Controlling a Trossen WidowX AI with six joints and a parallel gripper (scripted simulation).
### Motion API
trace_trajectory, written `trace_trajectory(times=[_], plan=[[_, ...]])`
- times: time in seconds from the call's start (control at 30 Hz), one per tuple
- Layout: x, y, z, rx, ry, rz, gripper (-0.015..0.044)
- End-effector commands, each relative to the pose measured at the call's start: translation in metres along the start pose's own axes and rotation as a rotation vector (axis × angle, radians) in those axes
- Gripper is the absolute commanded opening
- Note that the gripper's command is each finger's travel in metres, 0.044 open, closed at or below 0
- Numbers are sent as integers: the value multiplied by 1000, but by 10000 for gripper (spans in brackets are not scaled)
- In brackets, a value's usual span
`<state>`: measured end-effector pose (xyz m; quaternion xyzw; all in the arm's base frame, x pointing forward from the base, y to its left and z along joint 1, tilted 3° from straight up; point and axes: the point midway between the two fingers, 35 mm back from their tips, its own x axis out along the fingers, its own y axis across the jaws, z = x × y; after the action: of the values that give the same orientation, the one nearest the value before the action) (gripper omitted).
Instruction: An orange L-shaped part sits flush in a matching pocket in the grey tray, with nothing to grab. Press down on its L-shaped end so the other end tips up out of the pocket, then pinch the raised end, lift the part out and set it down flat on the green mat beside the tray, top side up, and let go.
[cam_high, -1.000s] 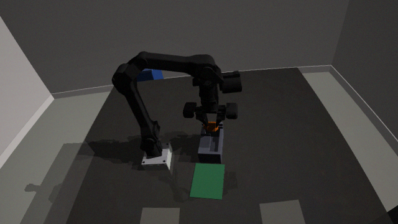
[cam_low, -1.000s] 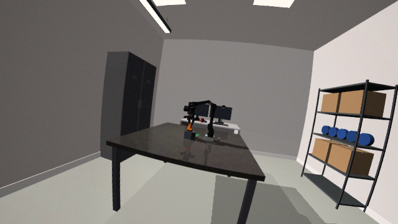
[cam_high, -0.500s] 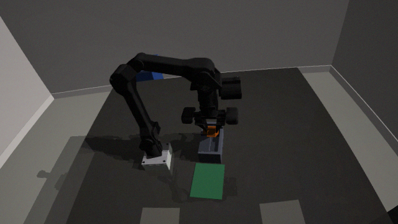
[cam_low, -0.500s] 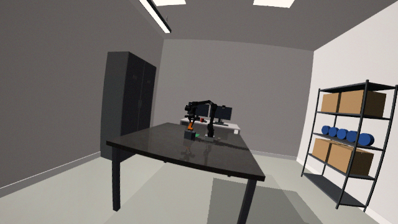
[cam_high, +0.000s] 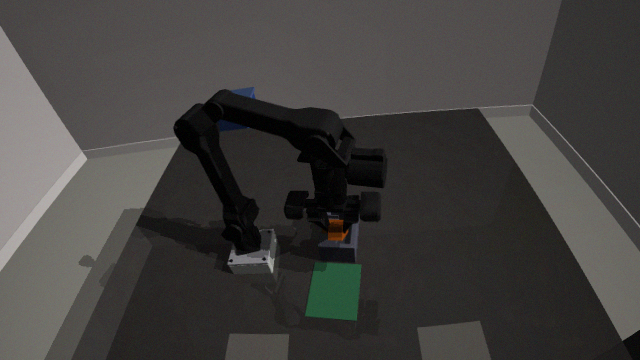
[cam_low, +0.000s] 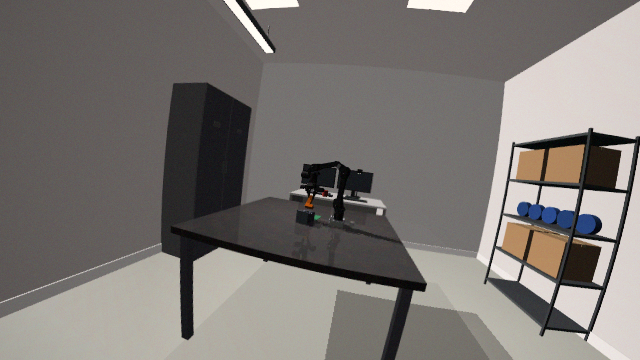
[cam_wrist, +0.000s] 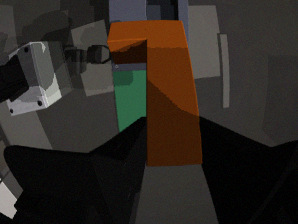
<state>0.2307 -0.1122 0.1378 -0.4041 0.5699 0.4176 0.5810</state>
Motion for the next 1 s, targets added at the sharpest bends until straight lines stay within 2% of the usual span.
trace_trajectory(times=[0.0,0.5,0.97], plan=[[2,2,-15,-3,4,6,0],[1,11,-77,-2,10,7,0],[14,12,-80,-2,10,7,0]])
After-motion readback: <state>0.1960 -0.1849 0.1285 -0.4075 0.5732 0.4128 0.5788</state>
